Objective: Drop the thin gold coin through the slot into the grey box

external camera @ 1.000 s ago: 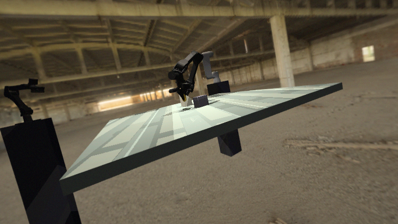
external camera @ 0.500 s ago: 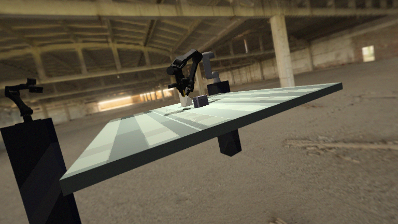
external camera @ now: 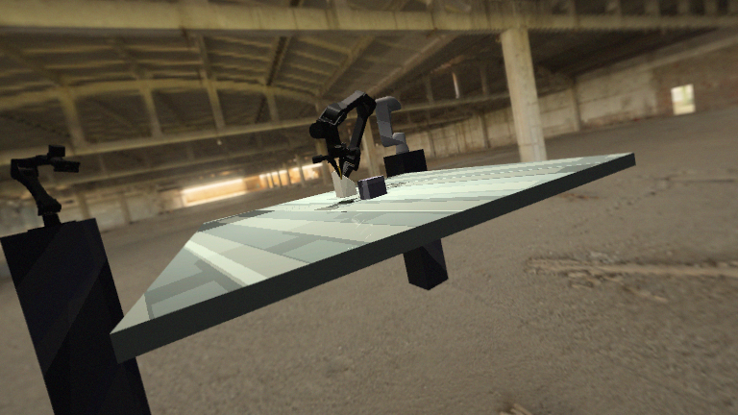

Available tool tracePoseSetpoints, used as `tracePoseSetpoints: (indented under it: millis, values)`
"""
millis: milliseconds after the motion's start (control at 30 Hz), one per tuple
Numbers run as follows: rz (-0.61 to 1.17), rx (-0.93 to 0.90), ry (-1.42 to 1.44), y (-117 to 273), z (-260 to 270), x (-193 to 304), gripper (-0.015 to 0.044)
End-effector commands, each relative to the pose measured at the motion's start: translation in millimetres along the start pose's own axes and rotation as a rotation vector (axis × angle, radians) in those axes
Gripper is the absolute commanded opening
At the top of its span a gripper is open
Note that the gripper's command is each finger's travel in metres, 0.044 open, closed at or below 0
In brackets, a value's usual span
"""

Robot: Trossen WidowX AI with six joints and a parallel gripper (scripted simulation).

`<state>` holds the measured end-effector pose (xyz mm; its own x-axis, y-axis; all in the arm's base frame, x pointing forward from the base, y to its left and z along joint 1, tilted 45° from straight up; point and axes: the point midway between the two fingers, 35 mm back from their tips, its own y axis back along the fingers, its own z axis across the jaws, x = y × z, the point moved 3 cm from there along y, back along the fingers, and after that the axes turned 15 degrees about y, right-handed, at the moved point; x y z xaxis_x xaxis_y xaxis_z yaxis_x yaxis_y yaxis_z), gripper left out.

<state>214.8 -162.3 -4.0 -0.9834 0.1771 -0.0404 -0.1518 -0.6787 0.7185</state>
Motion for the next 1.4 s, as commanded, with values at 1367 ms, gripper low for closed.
tracePoseSetpoints:
  millis: [1367]
  values:
    - [-0.004,0.008,-1.062,2,23,-9,0.0000]
